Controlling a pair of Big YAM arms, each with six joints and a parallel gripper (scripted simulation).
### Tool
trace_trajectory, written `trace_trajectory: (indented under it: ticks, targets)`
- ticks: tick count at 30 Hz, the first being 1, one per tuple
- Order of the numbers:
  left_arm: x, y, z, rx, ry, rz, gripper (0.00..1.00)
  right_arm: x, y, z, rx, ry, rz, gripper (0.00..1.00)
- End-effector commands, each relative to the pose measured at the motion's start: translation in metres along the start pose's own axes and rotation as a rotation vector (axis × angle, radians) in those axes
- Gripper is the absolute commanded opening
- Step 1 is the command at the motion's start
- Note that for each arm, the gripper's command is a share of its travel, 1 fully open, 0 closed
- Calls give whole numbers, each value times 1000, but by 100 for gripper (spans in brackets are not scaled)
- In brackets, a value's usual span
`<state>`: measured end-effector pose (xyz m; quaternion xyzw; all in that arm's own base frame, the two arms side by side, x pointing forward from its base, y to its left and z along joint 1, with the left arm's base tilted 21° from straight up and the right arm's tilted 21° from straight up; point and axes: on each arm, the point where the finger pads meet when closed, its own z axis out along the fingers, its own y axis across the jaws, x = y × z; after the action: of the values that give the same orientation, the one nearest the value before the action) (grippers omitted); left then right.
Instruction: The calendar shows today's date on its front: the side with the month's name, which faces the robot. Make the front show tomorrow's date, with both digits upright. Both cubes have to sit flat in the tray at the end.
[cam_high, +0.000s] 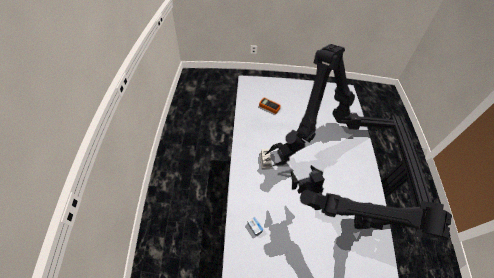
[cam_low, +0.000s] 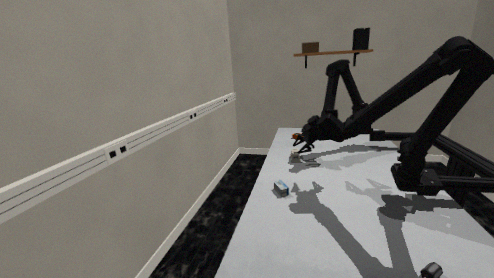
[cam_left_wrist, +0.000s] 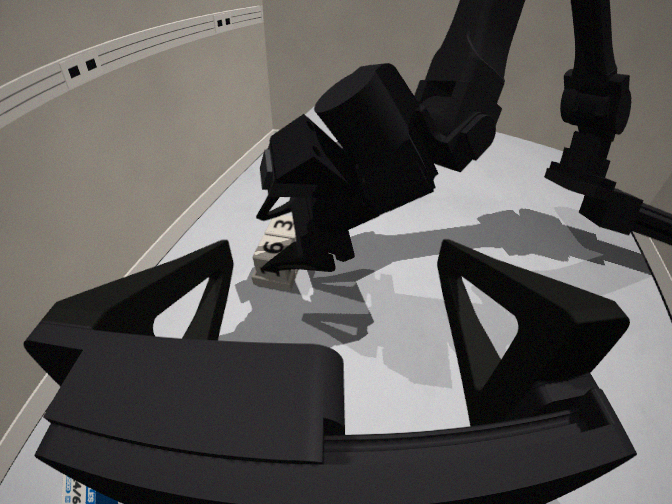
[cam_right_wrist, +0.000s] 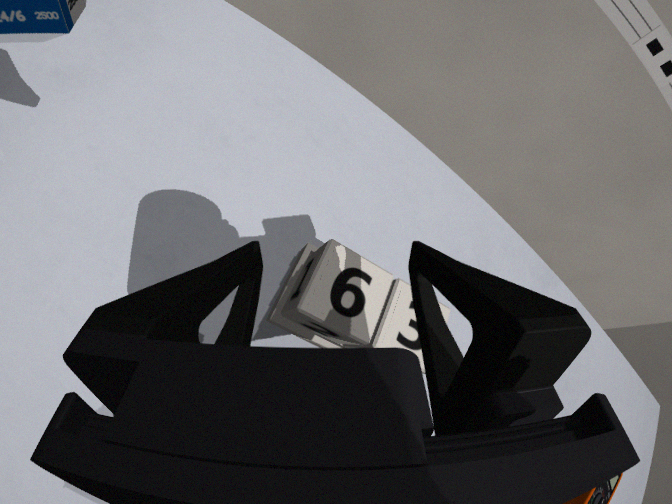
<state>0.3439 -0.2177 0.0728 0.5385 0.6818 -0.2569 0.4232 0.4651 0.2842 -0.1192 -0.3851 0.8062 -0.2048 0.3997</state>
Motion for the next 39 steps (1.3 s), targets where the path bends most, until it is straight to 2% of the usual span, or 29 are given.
trace_trajectory:
  ticks: [1, 3, 18, 20, 23, 28, 33, 39]
  targets:
    - [-14, 8, -1, -15, -24, 27, 100, -24, -13, 26, -65, 96, -178, 70]
    - [-14, 8, -1, -15, -24, 27, 100, -24, -13, 26, -65, 96, -178, 70]
    - [-14, 8, -1, -15, -24, 27, 100, -35, -32, 42, -373, 279, -558, 70]
    - [-14, 8, -1, -15, -24, 27, 100, -35, -32, 42, -373, 279, -558, 70]
    - [-14, 8, -1, -15, -24, 27, 100, -35, -42, 38, -472, 322, -662, 70]
    - [-14, 8, -1, -15, -24, 27, 100, -17, -41, 30, -623, 386, -788, 70]
    - [-14, 8, -1, -15, -24, 27, 100, 36, -53, 16, -763, 546, -879, 70]
    - [-14, 8, -1, -15, -24, 27, 100, 43, -60, 13, -804, 572, -897, 70]
